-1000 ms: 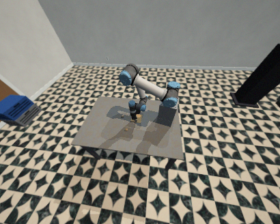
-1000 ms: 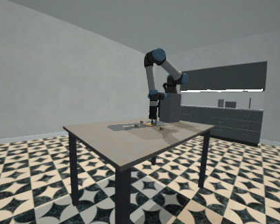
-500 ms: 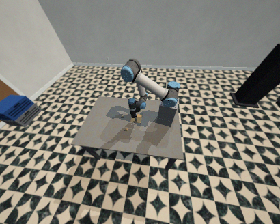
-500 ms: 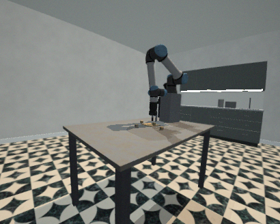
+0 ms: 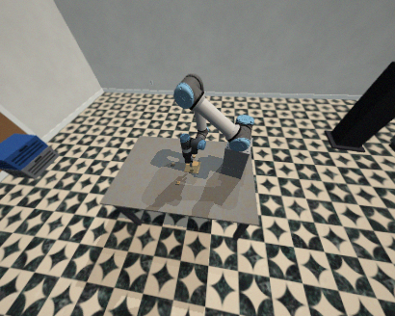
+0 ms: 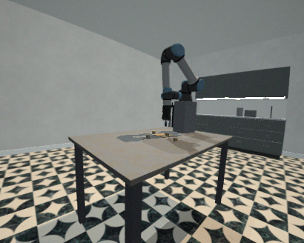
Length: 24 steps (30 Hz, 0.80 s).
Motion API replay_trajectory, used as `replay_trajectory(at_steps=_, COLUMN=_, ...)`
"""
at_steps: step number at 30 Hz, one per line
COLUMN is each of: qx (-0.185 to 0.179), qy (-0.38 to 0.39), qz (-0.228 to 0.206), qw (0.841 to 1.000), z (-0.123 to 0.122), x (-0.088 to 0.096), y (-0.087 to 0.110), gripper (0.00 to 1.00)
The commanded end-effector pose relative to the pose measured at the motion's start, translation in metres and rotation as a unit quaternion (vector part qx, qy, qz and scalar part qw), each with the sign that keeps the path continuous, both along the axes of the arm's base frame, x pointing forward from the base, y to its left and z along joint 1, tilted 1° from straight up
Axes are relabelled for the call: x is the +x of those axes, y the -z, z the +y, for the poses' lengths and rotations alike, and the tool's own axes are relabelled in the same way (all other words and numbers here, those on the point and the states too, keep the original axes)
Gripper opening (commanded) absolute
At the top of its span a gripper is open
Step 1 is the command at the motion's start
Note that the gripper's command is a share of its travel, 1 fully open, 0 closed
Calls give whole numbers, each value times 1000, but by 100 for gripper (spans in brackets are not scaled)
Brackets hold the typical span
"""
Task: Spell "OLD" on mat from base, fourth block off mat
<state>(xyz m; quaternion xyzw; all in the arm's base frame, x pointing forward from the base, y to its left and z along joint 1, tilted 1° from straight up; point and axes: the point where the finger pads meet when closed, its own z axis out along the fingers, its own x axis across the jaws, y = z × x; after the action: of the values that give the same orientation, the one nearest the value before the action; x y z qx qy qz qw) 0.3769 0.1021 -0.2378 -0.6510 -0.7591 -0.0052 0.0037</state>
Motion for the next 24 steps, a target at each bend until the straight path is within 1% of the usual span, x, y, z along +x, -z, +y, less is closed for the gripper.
replay_trajectory(at_steps=1, qx=0, qy=0, qz=0, qw=1000, z=0, x=0, y=-6, gripper=79)
replay_trajectory(at_steps=4, qx=0, qy=0, qz=0, qw=1000, z=0, x=0, y=-6, gripper=79)
replay_trajectory(at_steps=5, qx=0, qy=0, qz=0, qw=1000, z=0, x=0, y=-6, gripper=100)
replay_trajectory(at_steps=24, qx=0, qy=0, qz=0, qw=1000, z=0, x=0, y=-6, gripper=100)
